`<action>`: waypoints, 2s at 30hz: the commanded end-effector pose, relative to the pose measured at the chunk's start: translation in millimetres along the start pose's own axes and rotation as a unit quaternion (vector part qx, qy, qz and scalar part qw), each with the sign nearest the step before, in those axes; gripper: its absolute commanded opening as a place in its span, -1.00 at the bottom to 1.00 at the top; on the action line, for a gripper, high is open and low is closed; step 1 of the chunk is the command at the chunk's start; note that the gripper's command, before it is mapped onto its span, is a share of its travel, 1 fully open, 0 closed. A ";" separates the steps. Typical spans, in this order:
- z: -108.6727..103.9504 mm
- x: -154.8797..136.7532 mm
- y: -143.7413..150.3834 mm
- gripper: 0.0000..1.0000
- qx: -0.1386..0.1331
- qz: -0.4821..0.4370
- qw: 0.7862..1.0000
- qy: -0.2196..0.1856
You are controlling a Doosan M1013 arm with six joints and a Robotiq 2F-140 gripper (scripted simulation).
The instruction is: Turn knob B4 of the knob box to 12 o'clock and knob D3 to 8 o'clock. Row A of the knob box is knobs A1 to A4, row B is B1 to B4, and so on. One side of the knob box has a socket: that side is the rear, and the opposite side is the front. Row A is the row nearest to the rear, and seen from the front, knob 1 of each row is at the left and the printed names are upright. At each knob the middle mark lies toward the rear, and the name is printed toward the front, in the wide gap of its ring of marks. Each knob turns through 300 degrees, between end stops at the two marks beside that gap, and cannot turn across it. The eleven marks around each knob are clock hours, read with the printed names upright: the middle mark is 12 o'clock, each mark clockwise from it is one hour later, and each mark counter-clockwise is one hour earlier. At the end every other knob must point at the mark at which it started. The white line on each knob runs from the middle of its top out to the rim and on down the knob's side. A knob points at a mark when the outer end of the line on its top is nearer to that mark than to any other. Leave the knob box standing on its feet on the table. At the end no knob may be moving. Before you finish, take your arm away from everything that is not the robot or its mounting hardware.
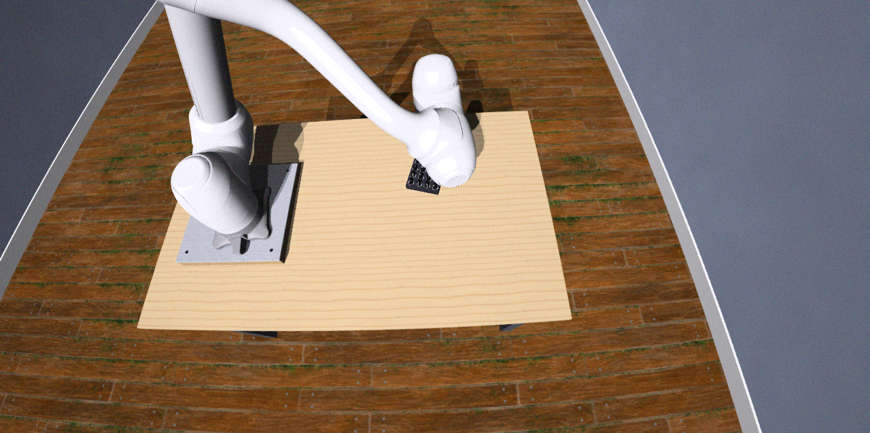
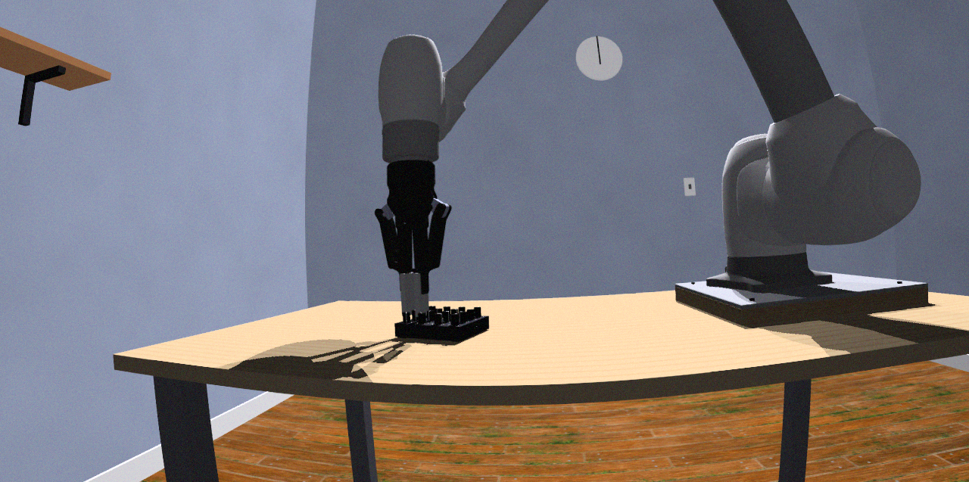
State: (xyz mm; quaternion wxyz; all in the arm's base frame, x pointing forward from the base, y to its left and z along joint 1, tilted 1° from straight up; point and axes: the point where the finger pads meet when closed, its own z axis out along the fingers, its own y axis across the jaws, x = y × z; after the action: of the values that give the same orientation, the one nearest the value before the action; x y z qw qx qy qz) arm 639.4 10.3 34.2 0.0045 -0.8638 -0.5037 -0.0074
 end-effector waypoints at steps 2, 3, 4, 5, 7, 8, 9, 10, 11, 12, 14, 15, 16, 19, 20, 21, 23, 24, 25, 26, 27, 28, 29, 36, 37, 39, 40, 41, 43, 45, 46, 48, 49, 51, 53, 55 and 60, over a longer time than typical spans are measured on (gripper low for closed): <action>-0.1 0.0 0.0 -0.77 0.000 0.000 1.000 0.000; -0.1 0.0 0.0 -0.77 0.000 0.000 1.000 0.000; -0.1 0.0 0.0 -0.77 0.000 0.000 1.000 0.000; -0.1 0.0 0.0 -0.77 0.000 0.000 1.000 0.000; -0.1 0.0 0.0 -0.77 0.000 0.000 1.000 0.000; -0.1 0.0 0.0 -0.77 0.000 0.000 1.000 0.000; -0.1 0.0 0.0 -0.77 0.000 0.000 1.000 0.000; -0.1 0.0 0.0 -0.77 0.000 0.000 1.000 0.000; -0.1 0.0 0.0 -0.77 0.000 0.000 1.000 0.000; -0.1 0.0 0.0 -0.77 0.000 0.000 1.000 0.000; -0.1 0.0 0.0 -0.90 0.000 0.000 1.000 0.000; -0.1 0.0 0.0 -0.90 0.000 0.000 1.000 0.000; -0.1 0.0 0.0 -0.90 0.000 0.000 1.000 0.000; -0.1 0.0 0.0 -0.90 0.000 0.000 1.000 0.000; -0.1 0.0 0.0 -0.90 0.000 0.000 1.000 0.000; -0.1 0.0 0.0 -0.90 0.000 0.000 1.000 0.000; -0.1 0.0 0.0 -0.90 0.000 0.000 1.000 0.000; -0.1 0.0 0.0 -0.90 0.000 0.000 1.000 0.000; -0.1 0.0 0.0 -0.90 0.000 0.000 1.000 0.000; -0.1 0.0 0.0 -0.90 0.000 0.000 1.000 0.000; -0.1 0.0 0.0 -0.90 0.000 0.000 1.000 0.000; -0.1 0.0 0.0 -0.90 0.000 0.000 1.000 0.000; -0.1 0.0 0.0 -0.90 0.000 0.000 1.000 0.000; -0.1 0.0 0.0 -0.90 0.000 0.000 1.000 0.000; -0.1 0.0 0.0 -0.90 0.000 0.000 1.000 0.000; -0.1 0.0 0.0 -0.90 0.000 0.000 1.000 0.000; -0.1 0.0 0.0 -0.90 0.000 0.000 1.000 0.000; -0.1 0.0 0.0 -0.90 0.000 0.000 1.000 0.000; -0.1 0.0 0.0 -0.90 0.000 0.000 1.000 0.000; -0.1 0.0 0.0 -0.90 0.000 0.000 1.000 0.000; -0.1 0.0 0.0 -0.90 0.000 0.000 1.000 0.000; -0.1 0.0 0.0 -0.90 0.000 -0.001 1.000 0.000; -0.1 0.0 0.0 -0.90 0.000 -0.001 1.000 0.000; -0.1 0.0 0.0 -0.90 0.000 -0.002 1.000 0.000; -0.1 0.0 0.0 -0.90 0.000 -0.005 1.000 0.000; -0.1 0.0 0.0 -0.90 0.000 -0.008 1.000 0.000; -0.1 0.0 0.0 -0.90 0.000 -0.021 1.000 0.000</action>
State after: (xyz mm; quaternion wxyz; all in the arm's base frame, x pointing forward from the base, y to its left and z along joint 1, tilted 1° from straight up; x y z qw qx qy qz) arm 639.4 10.3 34.2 0.0043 -0.8562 -0.5165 -0.0075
